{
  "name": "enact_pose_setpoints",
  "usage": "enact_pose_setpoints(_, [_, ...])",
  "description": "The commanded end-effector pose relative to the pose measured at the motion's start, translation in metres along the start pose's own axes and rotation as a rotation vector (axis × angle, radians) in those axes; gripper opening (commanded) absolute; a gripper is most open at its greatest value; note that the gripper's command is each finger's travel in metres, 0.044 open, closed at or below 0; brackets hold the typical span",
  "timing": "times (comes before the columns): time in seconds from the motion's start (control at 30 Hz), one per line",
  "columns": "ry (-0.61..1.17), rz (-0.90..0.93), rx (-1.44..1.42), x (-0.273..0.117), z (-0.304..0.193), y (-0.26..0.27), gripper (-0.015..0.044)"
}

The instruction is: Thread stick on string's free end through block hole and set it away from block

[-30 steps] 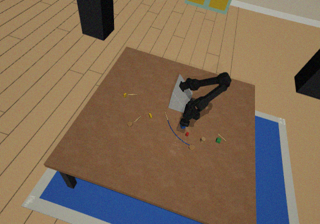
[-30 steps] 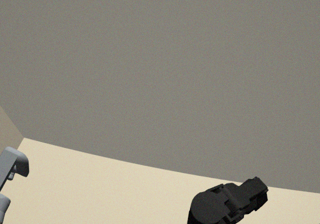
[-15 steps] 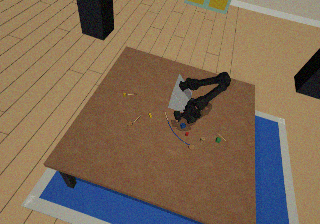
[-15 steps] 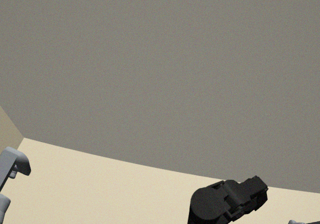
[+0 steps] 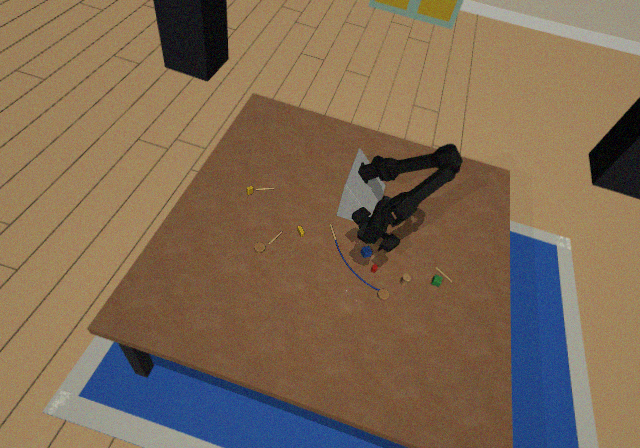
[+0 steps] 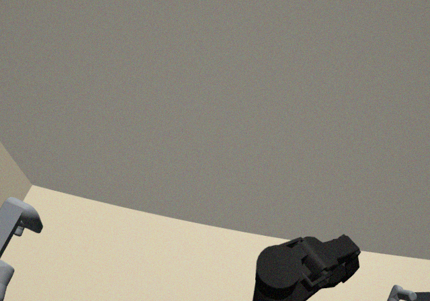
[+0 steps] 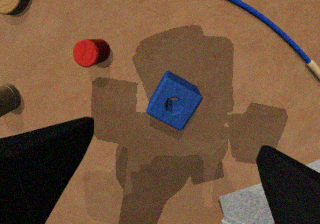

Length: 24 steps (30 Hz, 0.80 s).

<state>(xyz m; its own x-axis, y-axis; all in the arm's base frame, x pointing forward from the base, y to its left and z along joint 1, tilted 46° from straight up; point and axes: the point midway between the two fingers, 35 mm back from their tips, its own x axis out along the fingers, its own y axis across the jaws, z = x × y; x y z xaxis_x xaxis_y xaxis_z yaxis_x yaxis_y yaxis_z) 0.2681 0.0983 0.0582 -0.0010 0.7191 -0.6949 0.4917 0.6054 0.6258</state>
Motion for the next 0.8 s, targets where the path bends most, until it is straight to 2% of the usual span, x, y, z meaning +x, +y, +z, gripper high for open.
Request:
enact_pose_setpoints(0.0, [0.003, 0.0, 0.343, -0.0022, 0.003, 0.002, 0.044])
enact_pose_setpoints(0.27, [0.003, 0.0, 0.343, -0.0022, 0.003, 0.002, 0.044])
enact_pose_setpoints(0.53, [0.003, 0.0, 0.343, -0.0022, 0.003, 0.002, 0.0242])
enact_pose_setpoints(0.77, [0.003, 0.0, 0.343, -0.0022, 0.003, 0.002, 0.0242])
